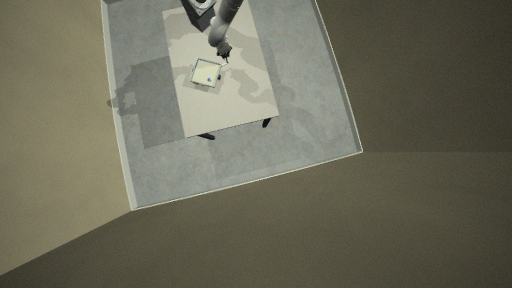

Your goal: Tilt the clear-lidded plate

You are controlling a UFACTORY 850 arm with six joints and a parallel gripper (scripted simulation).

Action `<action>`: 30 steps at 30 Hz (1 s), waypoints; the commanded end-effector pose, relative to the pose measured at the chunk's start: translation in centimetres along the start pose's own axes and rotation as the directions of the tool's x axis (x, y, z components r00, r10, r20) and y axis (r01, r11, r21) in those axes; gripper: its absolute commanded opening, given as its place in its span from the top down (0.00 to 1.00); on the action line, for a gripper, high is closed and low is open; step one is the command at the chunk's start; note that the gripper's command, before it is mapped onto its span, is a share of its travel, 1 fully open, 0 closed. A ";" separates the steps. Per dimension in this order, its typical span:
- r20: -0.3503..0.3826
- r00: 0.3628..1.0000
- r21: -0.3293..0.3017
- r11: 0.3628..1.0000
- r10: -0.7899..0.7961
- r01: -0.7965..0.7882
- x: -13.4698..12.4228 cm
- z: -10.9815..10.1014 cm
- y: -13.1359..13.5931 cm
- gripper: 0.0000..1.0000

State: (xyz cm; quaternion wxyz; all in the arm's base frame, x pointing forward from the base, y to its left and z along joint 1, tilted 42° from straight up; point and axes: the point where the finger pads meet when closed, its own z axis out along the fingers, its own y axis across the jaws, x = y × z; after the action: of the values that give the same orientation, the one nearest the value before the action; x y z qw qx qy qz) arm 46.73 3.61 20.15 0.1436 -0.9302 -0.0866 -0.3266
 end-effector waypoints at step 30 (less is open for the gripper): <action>-0.004 1.000 0.000 1.000 0.000 0.000 -0.4 -0.1 0.0 1.00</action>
State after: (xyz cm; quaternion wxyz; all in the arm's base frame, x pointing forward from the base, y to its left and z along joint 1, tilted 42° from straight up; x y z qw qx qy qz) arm 46.55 3.58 20.03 0.1443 -0.9288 -0.0866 -0.3300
